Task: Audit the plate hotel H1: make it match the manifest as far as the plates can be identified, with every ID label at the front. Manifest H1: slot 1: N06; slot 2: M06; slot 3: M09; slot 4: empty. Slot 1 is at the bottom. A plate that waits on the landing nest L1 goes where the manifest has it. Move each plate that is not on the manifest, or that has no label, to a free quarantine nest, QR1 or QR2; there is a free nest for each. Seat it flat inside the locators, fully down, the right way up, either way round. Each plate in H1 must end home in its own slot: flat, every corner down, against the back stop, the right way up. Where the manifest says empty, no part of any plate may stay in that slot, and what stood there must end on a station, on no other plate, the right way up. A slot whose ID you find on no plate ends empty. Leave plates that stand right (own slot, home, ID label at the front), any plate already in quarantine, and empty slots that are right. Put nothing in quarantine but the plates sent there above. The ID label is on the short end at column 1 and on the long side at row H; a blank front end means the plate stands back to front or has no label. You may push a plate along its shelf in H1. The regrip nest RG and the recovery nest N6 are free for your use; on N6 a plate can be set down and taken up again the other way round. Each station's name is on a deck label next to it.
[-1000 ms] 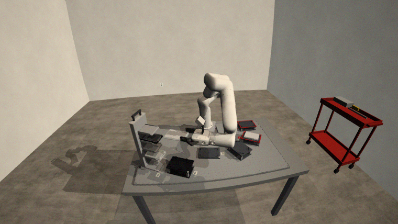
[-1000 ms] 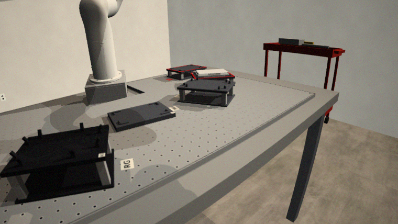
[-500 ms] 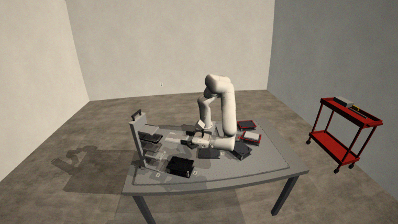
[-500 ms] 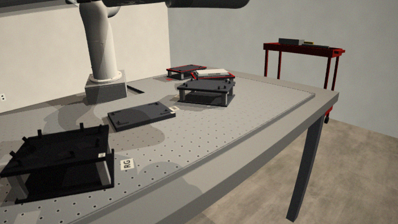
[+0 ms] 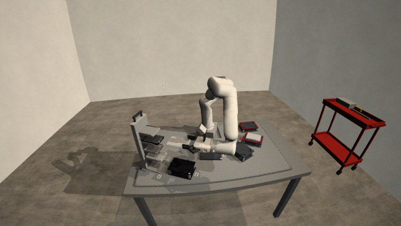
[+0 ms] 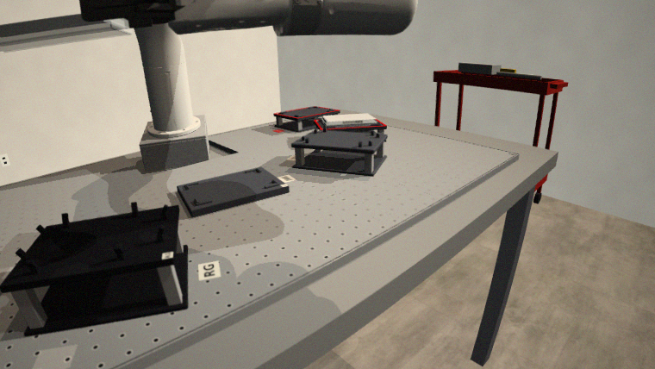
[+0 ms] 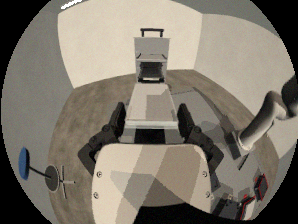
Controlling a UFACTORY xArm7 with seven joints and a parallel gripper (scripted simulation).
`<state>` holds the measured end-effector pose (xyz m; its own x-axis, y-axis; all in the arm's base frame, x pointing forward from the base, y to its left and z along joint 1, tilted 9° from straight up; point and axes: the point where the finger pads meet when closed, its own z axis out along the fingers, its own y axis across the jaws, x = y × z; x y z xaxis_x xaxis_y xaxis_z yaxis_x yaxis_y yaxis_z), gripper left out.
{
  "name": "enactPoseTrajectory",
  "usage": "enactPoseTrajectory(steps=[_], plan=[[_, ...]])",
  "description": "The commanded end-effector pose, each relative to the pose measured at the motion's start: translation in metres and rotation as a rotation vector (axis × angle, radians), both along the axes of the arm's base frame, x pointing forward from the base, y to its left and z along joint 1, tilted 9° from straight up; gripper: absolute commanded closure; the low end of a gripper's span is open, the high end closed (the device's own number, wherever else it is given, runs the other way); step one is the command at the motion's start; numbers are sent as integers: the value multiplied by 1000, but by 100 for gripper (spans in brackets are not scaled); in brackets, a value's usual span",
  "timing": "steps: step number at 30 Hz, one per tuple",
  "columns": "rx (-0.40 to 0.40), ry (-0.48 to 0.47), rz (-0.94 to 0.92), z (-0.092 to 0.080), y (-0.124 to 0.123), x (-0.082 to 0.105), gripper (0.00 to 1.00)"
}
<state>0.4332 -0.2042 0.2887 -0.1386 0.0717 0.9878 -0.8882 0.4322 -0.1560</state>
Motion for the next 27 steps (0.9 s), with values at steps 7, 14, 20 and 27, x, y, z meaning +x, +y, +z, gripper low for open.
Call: enactPoseTrajectory(steps=[7,14,20,27], plan=[[0,-4,0,-12,-1,2,100],[0,-4,0,-24,-2,4,100],[0,-4,0,-30,-2,5,100],[0,-4,0,-42,-3,7,100]])
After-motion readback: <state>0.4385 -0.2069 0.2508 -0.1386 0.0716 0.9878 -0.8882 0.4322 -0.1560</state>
